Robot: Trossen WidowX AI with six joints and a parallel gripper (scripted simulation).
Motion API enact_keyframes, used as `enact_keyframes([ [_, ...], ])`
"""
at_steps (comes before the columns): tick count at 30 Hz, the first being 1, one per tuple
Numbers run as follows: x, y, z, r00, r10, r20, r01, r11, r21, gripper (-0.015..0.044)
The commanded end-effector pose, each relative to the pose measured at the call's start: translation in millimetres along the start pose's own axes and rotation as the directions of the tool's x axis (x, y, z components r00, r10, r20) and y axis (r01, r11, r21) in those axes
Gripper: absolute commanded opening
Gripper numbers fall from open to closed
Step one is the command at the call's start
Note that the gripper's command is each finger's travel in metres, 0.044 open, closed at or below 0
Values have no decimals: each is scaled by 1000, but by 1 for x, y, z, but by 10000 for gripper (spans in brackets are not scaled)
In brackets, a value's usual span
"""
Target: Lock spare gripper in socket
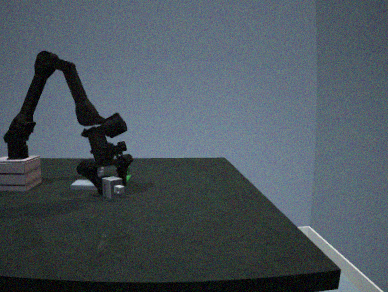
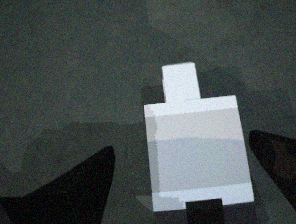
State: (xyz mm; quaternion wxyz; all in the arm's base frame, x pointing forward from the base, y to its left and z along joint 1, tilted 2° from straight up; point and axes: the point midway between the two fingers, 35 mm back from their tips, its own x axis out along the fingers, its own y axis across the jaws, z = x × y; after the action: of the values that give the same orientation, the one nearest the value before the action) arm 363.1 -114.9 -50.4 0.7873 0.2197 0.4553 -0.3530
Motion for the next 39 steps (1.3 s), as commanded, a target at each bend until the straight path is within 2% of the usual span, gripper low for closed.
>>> enact_keyframes([
  [1, 6, -3, -6, 1000, -6, -3, 6, 1000, 4, 440],
  [5, 7, -3, -7, 1000, -6, -3, 6, 1000, 4, 440],
  [15, 7, -3, -7, 1000, -6, -3, 6, 1000, 4, 177],
  [21, 7, -3, -7, 1000, -6, -3, 6, 1000, 4, 138],
  [26, 1, -2, -2, 1000, -5, -3, 5, 1000, 4, 6],
  [39, -47, 2, 31, 1000, -5, -2, 5, 1000, 4, 0],
])
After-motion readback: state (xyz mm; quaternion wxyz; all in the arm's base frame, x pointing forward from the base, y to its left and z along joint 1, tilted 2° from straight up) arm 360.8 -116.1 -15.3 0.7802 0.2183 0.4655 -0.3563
